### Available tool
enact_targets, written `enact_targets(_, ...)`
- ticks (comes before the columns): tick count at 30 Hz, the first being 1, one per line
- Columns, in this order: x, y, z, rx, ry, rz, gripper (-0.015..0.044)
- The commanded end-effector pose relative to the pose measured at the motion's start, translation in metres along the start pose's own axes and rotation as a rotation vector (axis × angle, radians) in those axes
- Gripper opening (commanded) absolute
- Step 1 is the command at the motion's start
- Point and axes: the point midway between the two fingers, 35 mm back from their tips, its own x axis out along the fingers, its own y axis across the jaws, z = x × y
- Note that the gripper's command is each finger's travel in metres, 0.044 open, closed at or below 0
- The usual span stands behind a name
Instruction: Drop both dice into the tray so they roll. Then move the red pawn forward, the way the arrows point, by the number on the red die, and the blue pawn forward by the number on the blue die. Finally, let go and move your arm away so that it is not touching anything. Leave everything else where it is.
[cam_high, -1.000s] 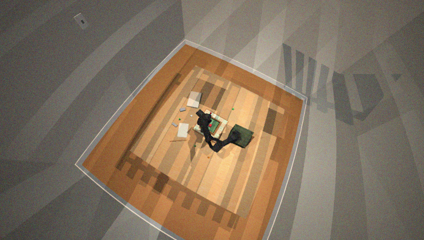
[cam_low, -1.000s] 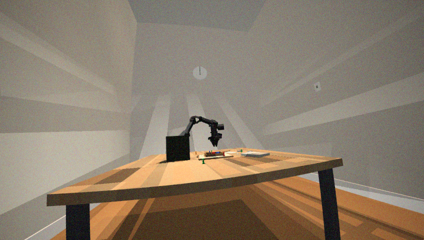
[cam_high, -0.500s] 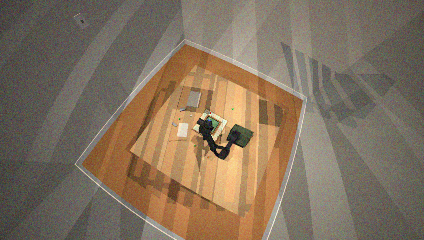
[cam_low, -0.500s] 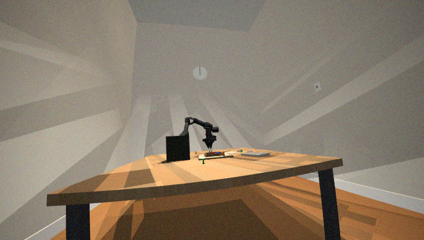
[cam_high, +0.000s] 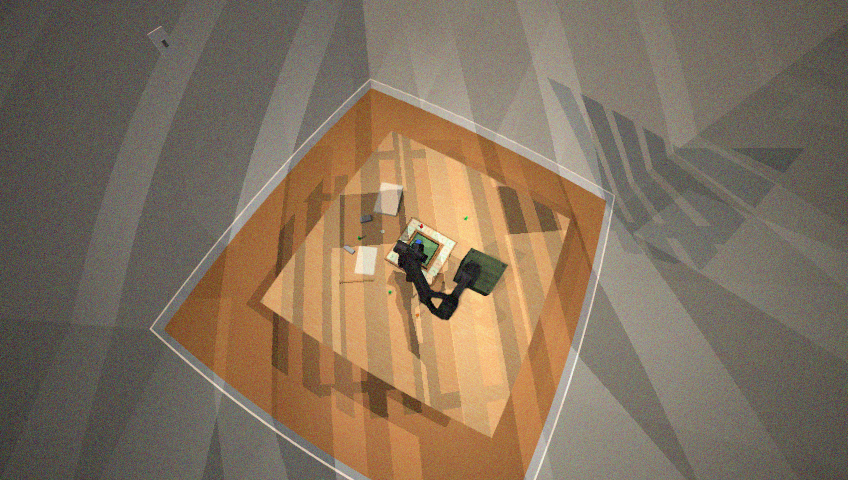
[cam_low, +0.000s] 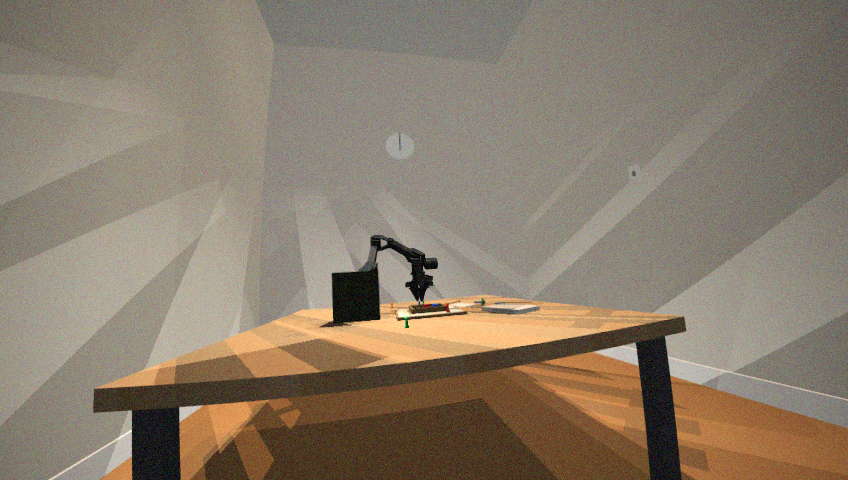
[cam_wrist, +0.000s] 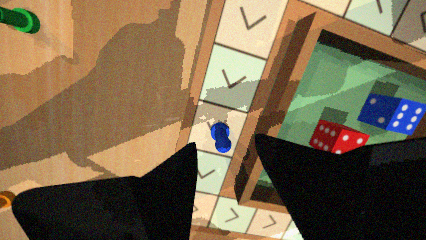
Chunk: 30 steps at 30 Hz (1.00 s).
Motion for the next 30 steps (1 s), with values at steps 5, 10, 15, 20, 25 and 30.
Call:
enact_targets(5,0.014,0.001,-0.002,0.006,0.003,0.007,0.02)
enact_targets(10,0.022,0.001,-0.003,0.006,0.003,0.008,0.02)
enact_targets(15,0.025,0.002,-0.003,0.006,0.002,0.009,0.0174)
enact_targets(20,0.025,0.002,-0.003,0.006,0.002,0.009,0.0043)
enact_targets(25,0.025,0.002,-0.003,0.006,0.002,0.009,0.0009)
enact_targets(30,0.022,0.001,-0.002,0.005,0.001,0.007,0.0)
